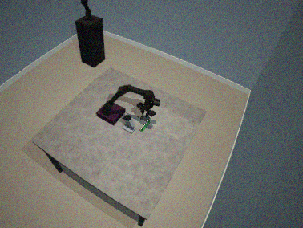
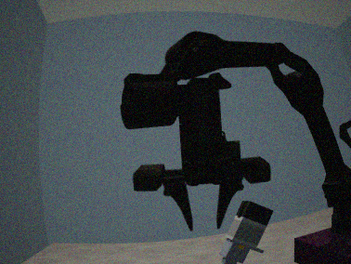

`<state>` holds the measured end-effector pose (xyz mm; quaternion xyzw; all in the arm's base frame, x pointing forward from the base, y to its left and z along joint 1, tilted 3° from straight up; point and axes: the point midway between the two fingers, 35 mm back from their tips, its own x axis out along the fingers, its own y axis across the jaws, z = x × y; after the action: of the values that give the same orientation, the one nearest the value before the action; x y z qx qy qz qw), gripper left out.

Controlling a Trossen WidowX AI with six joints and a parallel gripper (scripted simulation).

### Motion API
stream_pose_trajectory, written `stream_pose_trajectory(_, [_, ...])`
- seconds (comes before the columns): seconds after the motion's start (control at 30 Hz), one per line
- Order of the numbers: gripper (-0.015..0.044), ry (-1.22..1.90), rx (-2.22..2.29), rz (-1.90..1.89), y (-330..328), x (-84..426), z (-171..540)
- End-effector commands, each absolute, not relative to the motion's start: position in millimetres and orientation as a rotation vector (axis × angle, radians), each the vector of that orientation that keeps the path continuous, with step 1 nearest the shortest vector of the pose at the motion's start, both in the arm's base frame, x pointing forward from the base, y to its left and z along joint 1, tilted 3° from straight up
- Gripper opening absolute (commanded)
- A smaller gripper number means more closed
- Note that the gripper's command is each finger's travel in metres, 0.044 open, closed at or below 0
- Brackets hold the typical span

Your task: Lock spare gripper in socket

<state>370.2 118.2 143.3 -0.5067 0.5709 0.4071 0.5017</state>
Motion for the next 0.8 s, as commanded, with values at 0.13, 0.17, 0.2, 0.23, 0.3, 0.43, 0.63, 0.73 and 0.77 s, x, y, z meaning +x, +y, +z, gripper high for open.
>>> stream_pose_trajectory(0.13, [0.018, 1.341, -1.355, 1.088, 119.1, 391.2, 130.4])
stream_pose_trajectory(0.17, [0.018, 1.341, -1.355, 1.088, 119.1, 391.2, 130.4])
stream_pose_trajectory(0.2, [0.018, 1.341, -1.355, 1.088, 119.1, 391.2, 130.4])
stream_pose_trajectory(0.23, [0.018, 1.341, -1.355, 1.088, 119.1, 391.2, 130.4])
stream_pose_trajectory(0.3, [0.018, 1.341, -1.355, 1.088, 119.3, 391.6, 127.6])
stream_pose_trajectory(0.43, [0.018, 1.341, -1.355, 1.088, 120.7, 392.4, 112.8])
stream_pose_trajectory(0.63, [0.018, 1.341, -1.355, 1.089, 122.3, 391.3, 82.1])
stream_pose_trajectory(0.73, [0.018, 1.341, -1.355, 1.089, 122.5, 389.4, 66.8])
stream_pose_trajectory(0.77, [0.018, 1.341, -1.355, 1.089, 122.5, 388.6, 61.7])
